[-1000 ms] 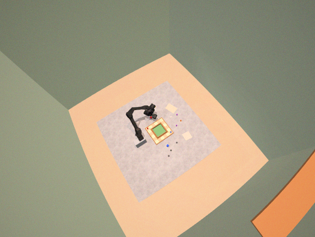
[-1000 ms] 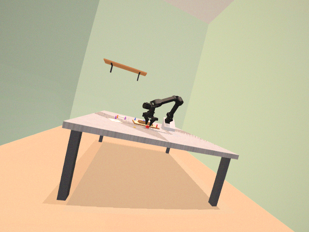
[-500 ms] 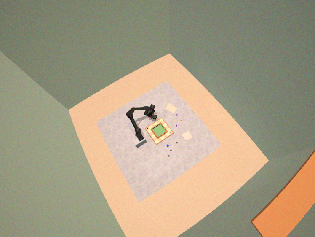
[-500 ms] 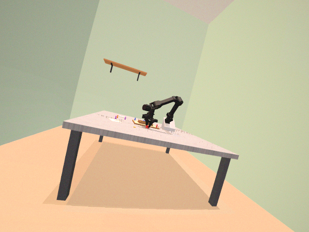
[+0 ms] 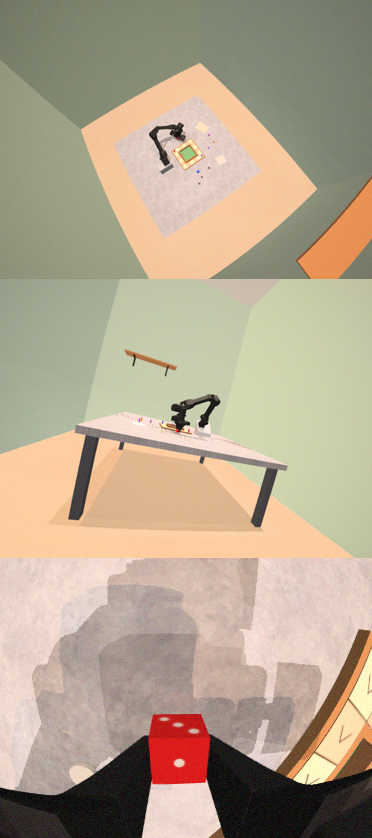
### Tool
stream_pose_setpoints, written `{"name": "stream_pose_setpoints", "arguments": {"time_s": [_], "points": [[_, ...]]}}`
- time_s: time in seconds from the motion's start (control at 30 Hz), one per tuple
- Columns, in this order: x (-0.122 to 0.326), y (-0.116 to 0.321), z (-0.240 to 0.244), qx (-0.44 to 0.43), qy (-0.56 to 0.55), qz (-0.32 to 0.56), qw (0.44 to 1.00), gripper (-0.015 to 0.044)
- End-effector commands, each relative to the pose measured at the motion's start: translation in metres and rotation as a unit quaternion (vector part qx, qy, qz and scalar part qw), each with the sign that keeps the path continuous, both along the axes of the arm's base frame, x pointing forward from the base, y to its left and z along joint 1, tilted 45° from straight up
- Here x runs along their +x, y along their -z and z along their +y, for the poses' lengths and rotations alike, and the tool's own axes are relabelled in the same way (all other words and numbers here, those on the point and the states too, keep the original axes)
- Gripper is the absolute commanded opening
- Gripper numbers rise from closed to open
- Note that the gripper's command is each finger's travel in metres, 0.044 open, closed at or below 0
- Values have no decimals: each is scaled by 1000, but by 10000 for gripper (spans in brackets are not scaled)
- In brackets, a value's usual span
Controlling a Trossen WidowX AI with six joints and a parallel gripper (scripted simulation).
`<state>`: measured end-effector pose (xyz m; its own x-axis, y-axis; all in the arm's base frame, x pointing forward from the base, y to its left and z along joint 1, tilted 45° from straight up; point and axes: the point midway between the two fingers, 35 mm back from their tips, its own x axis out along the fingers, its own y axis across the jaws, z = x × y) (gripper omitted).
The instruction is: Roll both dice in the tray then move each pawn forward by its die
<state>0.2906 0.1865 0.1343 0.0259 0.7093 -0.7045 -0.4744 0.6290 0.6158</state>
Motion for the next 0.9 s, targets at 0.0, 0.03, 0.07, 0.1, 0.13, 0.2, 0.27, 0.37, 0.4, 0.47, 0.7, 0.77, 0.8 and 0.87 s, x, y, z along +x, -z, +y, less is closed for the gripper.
{"name": "stream_pose_setpoints", "arguments": {"time_s": [0.0,0.03,0.07,0.1,0.13,0.2,0.27,0.37,0.4,0.47,0.7,0.77,0.8,0.87], "points": [[5,-15,-13,-2,1,-6,1000,0],[5,-19,-17,-3,1,-6,1000,0],[5,-24,-21,-3,1,-6,1000,0],[5,-28,-25,-3,1,-6,1000,0],[5,-33,-30,-3,2,-6,1000,0],[5,-42,-38,-3,3,-6,1000,0],[4,-52,-46,-3,3,-6,1000,0],[1,-66,-58,-2,4,-6,1000,0],[0,-70,-61,-1,5,-5,1000,0],[-3,-80,-69,0,5,-5,1000,0],[-4,-85,-75,1,11,0,1000,0],[-2,-80,-79,1,27,15,1000,0],[0,-77,-81,1,38,25,999,0],[3,-70,-87,0,63,48,997,0]]}}
